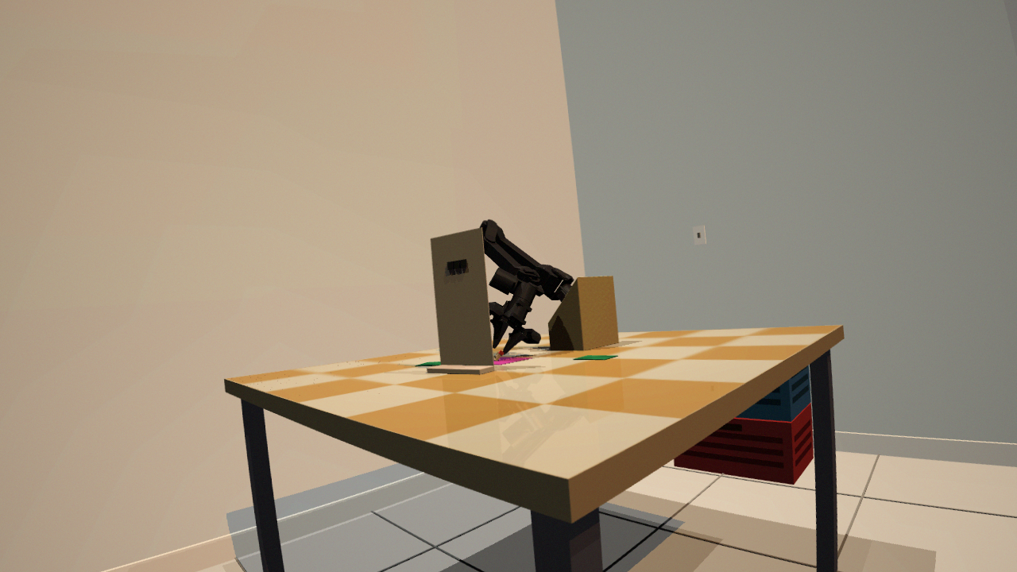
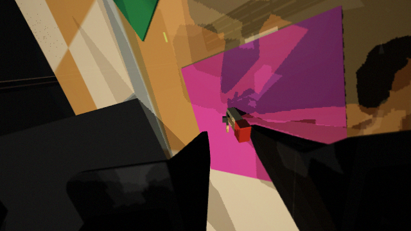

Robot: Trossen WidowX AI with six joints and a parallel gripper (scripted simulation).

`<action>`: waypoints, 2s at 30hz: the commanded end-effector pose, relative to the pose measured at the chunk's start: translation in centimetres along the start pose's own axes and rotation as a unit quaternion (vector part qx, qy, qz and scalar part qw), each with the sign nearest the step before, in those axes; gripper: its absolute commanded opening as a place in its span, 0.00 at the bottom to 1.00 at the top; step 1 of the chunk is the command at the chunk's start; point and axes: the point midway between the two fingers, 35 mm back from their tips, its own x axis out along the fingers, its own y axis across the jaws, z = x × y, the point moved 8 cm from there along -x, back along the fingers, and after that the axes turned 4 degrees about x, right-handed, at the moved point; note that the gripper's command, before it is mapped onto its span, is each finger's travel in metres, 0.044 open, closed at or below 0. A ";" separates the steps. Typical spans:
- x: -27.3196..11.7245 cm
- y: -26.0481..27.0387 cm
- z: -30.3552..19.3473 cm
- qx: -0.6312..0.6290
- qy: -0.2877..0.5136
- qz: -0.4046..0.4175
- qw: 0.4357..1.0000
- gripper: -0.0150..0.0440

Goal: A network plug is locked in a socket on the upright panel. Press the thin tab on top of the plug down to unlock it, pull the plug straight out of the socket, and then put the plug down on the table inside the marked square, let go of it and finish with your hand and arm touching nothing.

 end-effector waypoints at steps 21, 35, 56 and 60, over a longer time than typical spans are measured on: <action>-2.0 -0.2 0.0 -0.001 0.000 -0.004 1.000 0.52; -2.6 0.4 -0.3 0.000 0.003 -0.007 1.000 0.52; -3.9 1.6 -0.8 0.002 0.006 -0.010 1.000 0.52; -4.2 1.8 -0.8 0.002 0.006 -0.011 1.000 0.52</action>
